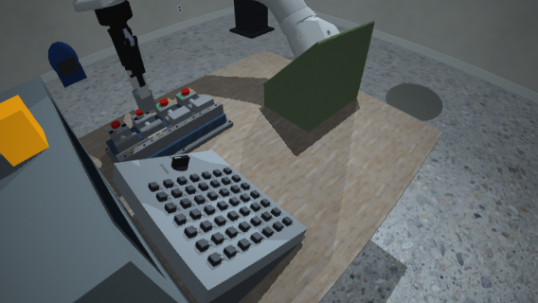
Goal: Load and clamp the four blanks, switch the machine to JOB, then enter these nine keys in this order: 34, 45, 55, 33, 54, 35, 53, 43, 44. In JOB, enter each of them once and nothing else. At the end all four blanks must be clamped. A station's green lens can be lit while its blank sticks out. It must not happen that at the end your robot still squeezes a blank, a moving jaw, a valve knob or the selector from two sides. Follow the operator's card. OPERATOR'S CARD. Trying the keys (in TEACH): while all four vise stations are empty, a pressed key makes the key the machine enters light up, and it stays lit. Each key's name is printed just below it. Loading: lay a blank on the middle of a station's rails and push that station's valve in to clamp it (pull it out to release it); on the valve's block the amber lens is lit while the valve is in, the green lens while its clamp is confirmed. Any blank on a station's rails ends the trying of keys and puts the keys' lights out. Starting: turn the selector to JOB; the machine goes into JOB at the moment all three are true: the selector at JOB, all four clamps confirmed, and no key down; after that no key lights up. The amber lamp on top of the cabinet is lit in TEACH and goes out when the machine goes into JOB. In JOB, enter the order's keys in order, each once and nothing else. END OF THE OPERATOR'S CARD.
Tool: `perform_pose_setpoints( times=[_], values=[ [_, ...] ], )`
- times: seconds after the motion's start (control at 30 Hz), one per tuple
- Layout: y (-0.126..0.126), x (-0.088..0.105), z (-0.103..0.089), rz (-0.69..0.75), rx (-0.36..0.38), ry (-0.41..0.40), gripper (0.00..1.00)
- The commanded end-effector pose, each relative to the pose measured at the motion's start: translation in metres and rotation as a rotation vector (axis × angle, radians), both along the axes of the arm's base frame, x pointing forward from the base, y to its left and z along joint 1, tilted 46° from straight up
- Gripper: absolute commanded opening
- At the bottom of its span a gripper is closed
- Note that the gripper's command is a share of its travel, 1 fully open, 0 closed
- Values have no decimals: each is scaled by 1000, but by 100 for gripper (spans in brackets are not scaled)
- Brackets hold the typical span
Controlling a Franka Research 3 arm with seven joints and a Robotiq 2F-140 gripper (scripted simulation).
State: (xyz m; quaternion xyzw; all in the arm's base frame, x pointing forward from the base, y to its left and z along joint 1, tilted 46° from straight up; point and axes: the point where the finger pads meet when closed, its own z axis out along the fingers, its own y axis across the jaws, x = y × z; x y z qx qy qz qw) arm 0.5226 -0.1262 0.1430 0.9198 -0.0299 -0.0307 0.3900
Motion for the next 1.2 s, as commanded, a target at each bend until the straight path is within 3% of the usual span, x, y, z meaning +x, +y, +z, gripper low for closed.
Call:
perform_pose_setpoints(
  times=[0.0,1.17],
  values=[
    [2,2,0,-1,-2,-11,0],
    [6,4,-1,-8,-3,-19,0]
  ],
)
